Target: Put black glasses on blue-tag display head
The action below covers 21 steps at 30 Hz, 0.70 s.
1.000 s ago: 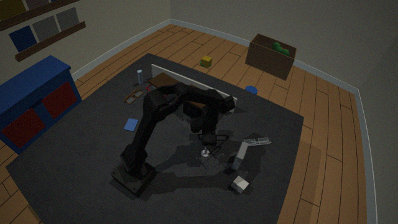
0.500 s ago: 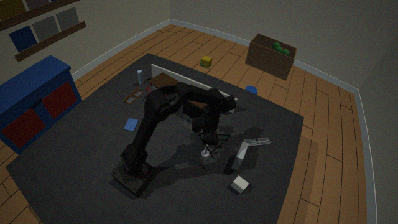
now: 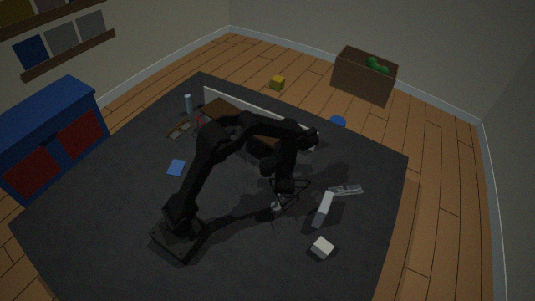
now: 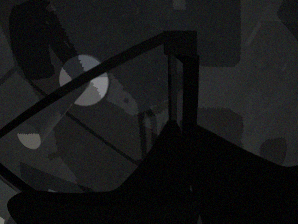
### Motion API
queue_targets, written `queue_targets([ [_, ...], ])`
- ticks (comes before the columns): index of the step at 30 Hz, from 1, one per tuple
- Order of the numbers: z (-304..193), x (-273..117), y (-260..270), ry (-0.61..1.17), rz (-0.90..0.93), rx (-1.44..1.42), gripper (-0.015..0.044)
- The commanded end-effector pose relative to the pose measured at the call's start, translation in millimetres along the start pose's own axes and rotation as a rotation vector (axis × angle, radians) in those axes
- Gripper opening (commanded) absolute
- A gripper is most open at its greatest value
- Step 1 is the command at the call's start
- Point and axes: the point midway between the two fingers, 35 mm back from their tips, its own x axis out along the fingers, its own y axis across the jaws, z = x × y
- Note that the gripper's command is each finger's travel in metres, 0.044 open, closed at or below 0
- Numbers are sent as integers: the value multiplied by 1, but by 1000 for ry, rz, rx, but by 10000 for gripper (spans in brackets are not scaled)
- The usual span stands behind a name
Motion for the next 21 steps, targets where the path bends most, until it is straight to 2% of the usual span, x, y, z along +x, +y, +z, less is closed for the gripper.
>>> queue_targets([
  [1, -2, 0, -2, 1, -2, 2, 0],
  [21, -10, 0, -5, 1, -3, 2, 0],
])
